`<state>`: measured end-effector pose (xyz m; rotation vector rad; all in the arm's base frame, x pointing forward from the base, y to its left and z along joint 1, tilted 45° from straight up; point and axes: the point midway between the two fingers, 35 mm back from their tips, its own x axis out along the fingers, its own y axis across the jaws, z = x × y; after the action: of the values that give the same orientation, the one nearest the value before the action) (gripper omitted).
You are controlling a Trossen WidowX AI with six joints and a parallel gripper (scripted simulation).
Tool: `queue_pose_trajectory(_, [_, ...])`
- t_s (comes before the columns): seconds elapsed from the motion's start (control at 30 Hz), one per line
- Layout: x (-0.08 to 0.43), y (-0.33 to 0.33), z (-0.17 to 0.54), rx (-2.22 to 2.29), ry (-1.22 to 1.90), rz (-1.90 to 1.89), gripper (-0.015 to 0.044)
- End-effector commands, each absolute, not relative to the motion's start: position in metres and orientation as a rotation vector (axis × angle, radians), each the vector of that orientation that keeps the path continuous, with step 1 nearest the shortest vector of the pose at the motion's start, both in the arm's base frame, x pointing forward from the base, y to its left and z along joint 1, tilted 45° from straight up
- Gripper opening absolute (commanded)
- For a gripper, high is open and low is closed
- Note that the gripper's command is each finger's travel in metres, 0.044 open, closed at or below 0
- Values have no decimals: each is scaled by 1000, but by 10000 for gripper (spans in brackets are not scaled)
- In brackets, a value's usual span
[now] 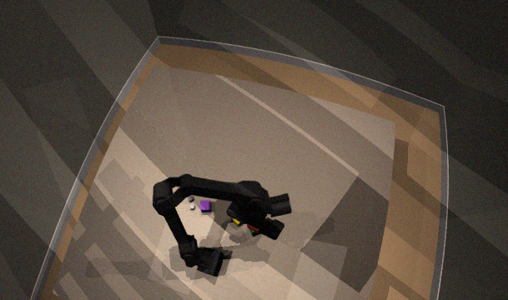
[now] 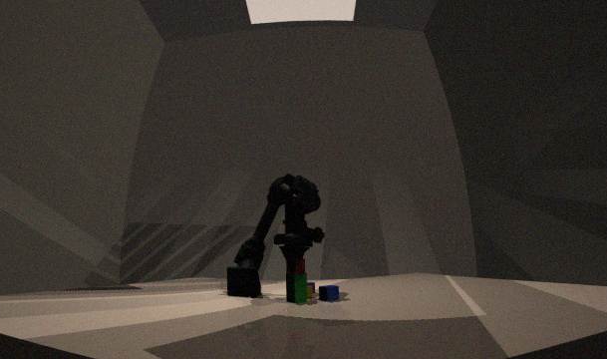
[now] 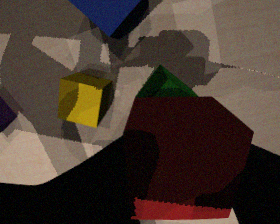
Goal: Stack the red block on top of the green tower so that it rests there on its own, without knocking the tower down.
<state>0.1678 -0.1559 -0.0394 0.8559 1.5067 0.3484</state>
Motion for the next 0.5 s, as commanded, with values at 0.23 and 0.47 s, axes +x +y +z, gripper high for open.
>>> queue_pose_trajectory(0.23, [168,-156,-39,857,1507,348,131])
queue_pose_trajectory(0.47, [168,-156,-39,857,1507,348,315])
